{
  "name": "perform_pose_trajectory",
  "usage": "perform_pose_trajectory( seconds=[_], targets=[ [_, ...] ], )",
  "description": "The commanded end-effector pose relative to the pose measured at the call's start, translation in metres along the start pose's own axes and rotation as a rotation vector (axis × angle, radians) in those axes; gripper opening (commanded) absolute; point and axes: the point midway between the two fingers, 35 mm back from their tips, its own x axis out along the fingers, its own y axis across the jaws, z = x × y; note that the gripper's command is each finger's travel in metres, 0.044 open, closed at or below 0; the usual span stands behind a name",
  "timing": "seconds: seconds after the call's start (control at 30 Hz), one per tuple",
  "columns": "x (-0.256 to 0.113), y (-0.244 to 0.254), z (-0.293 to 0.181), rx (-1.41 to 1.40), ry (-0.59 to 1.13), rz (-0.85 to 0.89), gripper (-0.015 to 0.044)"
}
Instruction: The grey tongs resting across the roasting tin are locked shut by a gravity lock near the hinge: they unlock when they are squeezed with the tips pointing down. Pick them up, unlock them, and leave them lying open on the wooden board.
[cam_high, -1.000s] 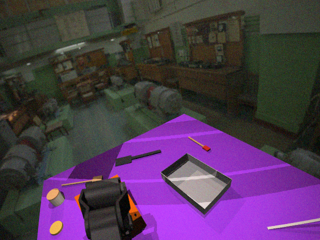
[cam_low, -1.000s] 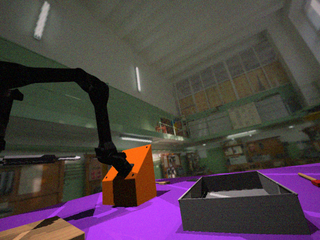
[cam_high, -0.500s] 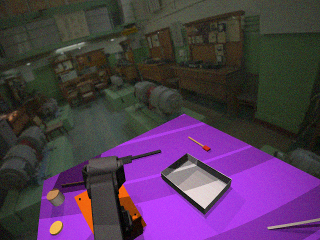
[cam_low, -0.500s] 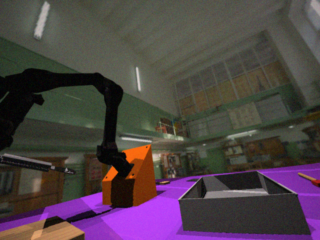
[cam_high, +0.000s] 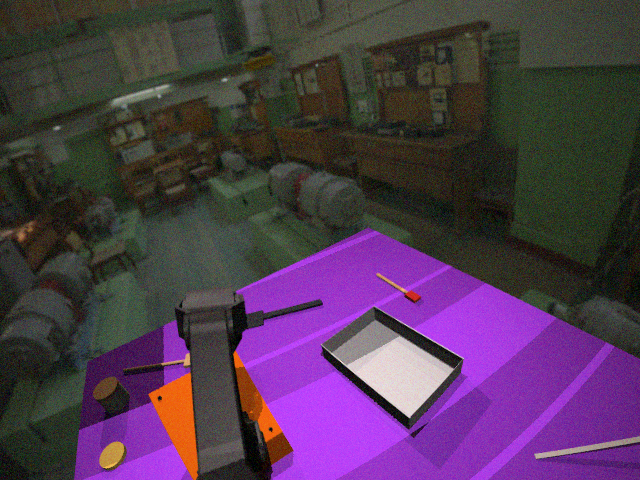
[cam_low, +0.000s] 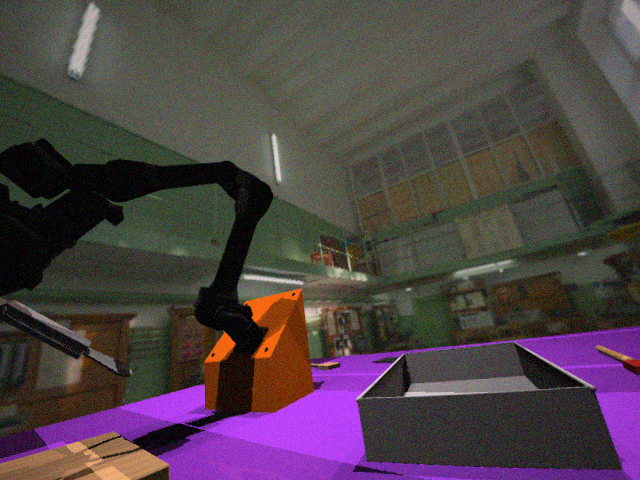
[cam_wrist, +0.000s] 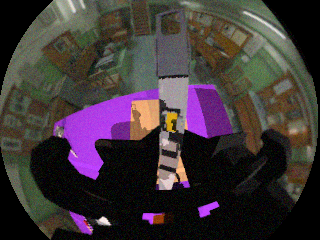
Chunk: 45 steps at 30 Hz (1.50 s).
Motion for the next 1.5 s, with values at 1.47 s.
perform_pose_trajectory(
  seconds=[1.47],
  targets=[
    [-0.055, 0.002, 0.001, 0.001, -0.586, 0.036, -0.0150]
  ],
)
